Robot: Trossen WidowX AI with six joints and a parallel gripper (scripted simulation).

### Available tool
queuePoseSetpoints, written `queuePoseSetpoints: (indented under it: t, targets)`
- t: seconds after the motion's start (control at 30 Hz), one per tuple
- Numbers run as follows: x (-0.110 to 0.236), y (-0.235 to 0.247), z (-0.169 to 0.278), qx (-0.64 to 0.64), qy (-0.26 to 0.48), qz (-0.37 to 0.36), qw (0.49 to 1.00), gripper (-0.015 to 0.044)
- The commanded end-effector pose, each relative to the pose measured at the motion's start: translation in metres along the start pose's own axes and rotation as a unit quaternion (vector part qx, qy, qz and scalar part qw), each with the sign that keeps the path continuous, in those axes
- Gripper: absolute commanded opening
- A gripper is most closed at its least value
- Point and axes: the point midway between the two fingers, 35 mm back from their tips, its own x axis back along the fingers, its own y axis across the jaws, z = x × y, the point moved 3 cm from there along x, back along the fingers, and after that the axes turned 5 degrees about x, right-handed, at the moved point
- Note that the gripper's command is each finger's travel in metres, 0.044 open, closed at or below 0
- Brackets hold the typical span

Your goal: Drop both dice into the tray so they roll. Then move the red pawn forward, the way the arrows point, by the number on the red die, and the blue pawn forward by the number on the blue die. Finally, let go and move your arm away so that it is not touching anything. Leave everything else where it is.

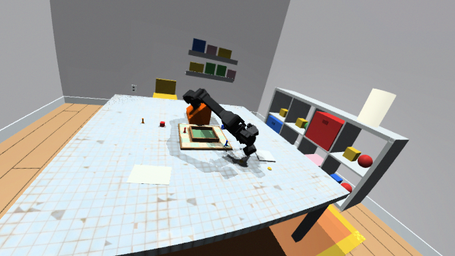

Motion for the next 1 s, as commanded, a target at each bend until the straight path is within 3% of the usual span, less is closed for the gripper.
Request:
queuePoseSetpoints:
  t: [0.0, 0.13, 0.6, 0.97]
  targets:
    - [0.003, 0.000, 0.001, -0.003, 0.001, 0.002, 1.000, 0.0374]
    - [0.055, 0.000, 0.028, -0.063, 0.021, 0.038, 0.997, 0.0275]
    - [0.208, 0.062, 0.136, -0.285, 0.081, 0.168, 0.940, 0.0275]
    - [0.282, 0.174, 0.219, -0.474, 0.122, 0.277, 0.827, 0.0275]
